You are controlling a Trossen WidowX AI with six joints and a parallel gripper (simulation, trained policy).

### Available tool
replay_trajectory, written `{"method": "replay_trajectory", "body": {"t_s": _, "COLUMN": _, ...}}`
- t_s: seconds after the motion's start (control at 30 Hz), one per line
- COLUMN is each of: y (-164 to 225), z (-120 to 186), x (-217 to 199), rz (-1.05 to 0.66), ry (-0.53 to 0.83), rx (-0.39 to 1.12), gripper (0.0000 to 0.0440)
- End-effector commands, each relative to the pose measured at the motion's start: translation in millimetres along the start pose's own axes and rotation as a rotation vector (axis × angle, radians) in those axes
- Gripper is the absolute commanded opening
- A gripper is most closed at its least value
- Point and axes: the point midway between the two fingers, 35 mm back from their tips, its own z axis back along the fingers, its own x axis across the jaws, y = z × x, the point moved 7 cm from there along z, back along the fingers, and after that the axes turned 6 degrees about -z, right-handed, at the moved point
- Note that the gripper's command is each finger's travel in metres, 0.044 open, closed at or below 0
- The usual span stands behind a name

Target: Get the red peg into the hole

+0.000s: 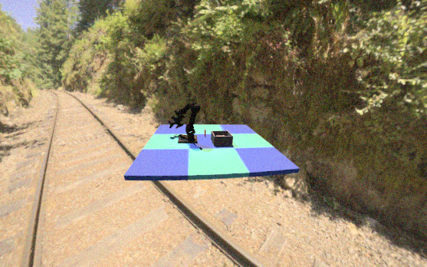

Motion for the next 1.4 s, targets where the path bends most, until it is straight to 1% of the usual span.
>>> {"method": "replay_trajectory", "body": {"t_s": 0.0, "y": -2, "z": 5, "x": -10, "rz": -0.094, "ry": 0.034, "rx": -0.009, "gripper": 0.044}}
{"method": "replay_trajectory", "body": {"t_s": 0.67, "y": -3, "z": 48, "x": -80, "rz": -0.751, "ry": 0.256, "rx": -0.094, "gripper": 0.044}}
{"method": "replay_trajectory", "body": {"t_s": 1.37, "y": 21, "z": 107, "x": -141, "rz": -1.432, "ry": 0.486, "rx": -0.238, "gripper": 0.044}}
